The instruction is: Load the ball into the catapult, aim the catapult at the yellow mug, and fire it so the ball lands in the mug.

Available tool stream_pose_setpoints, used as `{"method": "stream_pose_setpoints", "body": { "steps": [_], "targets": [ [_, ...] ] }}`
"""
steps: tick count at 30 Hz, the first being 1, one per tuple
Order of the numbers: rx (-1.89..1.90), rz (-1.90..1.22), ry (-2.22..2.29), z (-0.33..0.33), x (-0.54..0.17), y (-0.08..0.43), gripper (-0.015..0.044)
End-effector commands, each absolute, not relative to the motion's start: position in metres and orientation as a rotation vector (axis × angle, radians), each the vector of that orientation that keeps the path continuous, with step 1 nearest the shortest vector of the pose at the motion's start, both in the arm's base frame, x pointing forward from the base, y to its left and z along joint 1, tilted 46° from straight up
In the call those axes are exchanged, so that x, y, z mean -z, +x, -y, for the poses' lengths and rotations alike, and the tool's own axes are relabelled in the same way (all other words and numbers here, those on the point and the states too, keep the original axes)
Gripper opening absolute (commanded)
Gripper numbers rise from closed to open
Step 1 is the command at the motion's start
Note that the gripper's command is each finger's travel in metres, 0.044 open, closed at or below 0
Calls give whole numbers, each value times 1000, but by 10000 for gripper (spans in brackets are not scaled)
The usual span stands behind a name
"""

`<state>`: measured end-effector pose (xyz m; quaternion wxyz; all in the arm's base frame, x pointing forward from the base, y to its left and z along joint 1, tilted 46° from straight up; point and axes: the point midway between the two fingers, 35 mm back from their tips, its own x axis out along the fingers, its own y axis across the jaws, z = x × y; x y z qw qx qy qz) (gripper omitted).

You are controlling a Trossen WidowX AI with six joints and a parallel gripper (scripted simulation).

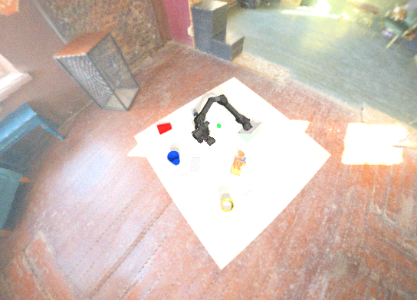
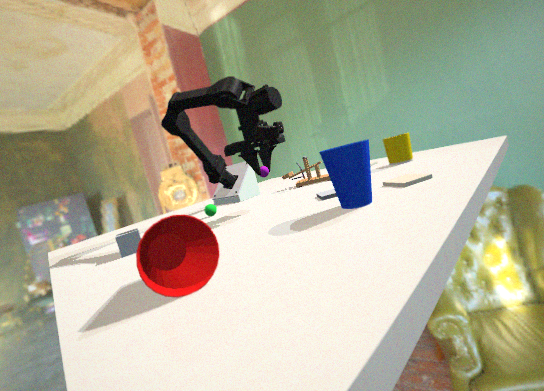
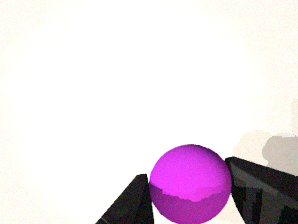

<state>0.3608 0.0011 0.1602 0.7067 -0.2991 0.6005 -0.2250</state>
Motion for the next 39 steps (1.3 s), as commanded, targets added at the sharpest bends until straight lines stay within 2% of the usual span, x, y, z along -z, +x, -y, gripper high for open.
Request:
{"method": "stream_pose_setpoints", "body": {
  "steps": [1,9,21,39],
  "targets": [
    [506,-1328,-677,-16,-185,350,0],
    [498,-1340,-690,-25,-187,346,0],
    [369,-1498,-802,-95,-102,327,0],
    [302,-1722,-1035,-160,10,238,0]
  ]
}}
